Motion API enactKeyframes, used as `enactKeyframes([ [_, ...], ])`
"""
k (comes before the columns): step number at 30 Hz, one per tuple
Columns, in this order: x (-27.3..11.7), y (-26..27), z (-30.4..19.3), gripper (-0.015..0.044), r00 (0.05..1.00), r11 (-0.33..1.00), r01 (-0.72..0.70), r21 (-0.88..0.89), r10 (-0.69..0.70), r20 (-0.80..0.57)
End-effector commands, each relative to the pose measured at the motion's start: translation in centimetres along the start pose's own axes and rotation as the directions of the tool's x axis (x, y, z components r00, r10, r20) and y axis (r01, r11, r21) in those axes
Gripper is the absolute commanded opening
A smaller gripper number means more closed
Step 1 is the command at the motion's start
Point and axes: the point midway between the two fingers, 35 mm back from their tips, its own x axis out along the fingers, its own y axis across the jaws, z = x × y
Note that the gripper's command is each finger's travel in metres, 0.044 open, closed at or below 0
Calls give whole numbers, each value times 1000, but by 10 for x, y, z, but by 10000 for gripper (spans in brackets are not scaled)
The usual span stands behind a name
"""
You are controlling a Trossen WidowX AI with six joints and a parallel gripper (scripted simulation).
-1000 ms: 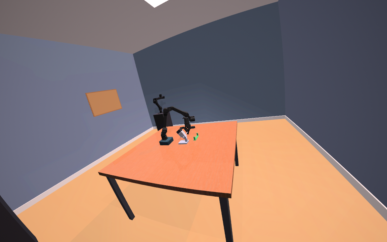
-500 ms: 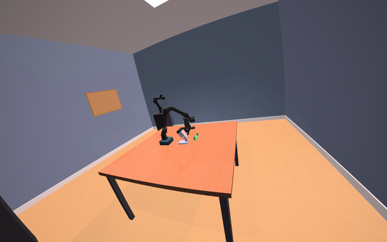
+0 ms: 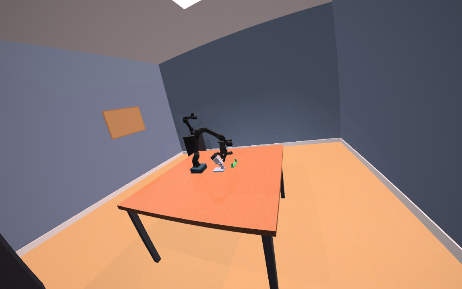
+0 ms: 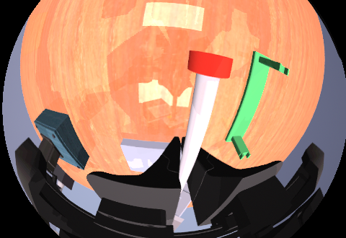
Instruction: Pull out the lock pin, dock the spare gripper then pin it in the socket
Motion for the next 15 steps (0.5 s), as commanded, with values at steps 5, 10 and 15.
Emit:
enactKeyframes([
  [5, 1, 0, -5, 0, 1000, 1000, 0, -1, 0, 2],
  [10, 2, 0, -9, 0, 1000, 1000, -2, -2, 2, 2],
  [15, 2, 0, -12, 0, 1000, 1000, -3, -2, 3, 2],
])
